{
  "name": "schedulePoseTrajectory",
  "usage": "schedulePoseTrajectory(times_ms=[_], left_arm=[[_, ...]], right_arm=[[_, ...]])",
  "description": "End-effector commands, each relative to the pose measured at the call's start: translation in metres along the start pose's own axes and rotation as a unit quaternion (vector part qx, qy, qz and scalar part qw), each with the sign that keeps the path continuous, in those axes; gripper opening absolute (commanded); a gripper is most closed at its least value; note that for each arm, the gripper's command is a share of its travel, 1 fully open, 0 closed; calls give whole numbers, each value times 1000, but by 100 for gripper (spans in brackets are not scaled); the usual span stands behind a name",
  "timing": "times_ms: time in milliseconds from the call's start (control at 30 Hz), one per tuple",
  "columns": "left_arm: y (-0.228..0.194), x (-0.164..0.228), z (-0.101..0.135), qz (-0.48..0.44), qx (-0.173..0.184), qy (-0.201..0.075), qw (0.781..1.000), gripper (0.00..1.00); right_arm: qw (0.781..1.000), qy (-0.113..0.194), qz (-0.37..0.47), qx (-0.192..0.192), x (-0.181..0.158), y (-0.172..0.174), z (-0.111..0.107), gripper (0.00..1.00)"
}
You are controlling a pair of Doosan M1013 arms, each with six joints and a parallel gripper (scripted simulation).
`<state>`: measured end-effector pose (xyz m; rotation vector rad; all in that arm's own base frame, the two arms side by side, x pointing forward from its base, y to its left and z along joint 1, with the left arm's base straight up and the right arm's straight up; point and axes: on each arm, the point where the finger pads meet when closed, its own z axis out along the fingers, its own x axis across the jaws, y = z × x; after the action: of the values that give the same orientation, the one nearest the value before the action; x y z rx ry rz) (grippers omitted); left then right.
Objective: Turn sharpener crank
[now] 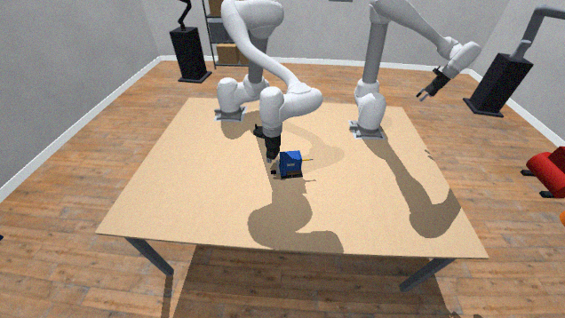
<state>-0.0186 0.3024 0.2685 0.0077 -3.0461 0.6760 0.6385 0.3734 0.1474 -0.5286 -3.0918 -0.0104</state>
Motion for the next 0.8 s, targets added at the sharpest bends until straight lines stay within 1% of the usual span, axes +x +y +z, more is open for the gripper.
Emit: schedulePoseTrajectory(times_ms=[0, 167, 233, 267, 300, 500, 733, 767], left_arm=[[0, 0, -1, 0, 0, 0, 1000, 100], [0, 0, -1, 0, 0, 0, 1000, 100], [0, 0, -1, 0, 0, 0, 1000, 100], [0, 0, -1, 0, 0, 0, 1000, 100], [0, 0, -1, 0, 0, 0, 1000, 100], [0, 0, -1, 0, 0, 0, 1000, 100], [0, 0, -1, 0, 0, 0, 1000, 100], [0, 0, -1, 0, 0, 0, 1000, 100]], right_arm=[[996, -4, 84, 2, 2, -2, -1, 0], [984, -4, 179, 2, 5, -3, -1, 0], [984, -4, 179, 2, 5, -3, -1, 0], [974, -4, 226, 1, 7, -4, -1, 0], [969, -4, 245, 1, 7, -4, -1, 0], [936, -4, 351, 1, 10, -3, -1, 0], [881, -4, 473, 0, 12, -2, -1, 0], [881, -4, 473, 0, 12, -2, -1, 0]])
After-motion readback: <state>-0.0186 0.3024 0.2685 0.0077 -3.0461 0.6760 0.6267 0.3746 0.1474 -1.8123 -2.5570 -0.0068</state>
